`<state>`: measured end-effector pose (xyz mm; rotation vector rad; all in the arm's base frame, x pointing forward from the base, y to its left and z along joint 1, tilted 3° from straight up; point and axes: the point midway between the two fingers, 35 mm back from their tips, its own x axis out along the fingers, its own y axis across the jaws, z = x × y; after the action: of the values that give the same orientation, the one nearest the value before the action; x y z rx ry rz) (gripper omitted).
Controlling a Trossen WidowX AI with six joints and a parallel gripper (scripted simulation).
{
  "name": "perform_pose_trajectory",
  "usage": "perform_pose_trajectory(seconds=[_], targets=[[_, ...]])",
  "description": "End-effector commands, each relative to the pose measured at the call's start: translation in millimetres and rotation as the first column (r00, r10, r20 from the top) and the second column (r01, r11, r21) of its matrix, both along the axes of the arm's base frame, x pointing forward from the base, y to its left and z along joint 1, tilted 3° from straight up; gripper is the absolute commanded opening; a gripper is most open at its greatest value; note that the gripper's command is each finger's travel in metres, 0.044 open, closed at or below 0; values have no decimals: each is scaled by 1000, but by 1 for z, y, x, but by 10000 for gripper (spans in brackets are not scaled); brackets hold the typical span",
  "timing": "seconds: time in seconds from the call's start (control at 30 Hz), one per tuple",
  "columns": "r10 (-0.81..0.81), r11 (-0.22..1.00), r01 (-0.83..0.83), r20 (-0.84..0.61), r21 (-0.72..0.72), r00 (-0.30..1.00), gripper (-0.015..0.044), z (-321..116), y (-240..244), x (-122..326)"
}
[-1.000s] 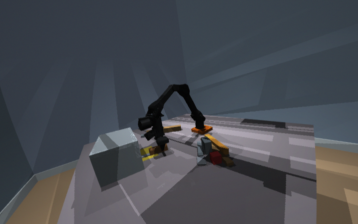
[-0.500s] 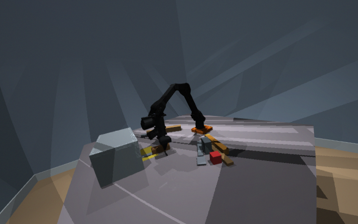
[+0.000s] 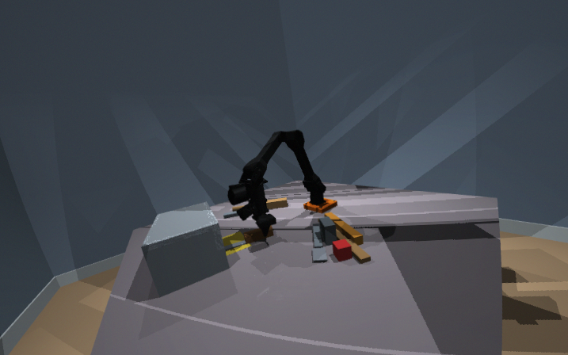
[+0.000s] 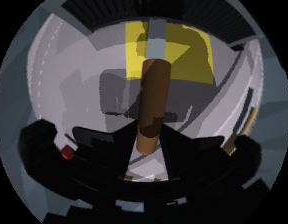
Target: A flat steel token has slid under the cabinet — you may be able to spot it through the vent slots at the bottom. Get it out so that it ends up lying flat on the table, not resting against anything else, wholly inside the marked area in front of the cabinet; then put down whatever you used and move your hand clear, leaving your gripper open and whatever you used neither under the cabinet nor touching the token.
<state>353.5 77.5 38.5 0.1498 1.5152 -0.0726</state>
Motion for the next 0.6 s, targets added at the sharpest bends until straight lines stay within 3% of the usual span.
perform_pose_trajectory(seconds=[0.0,0.57], targets=[[-2,1000,2,-2,-1,1000,0,-1,1,-6],[-2,1000,2,-4,-1,1000,0,-2,4,-24]])
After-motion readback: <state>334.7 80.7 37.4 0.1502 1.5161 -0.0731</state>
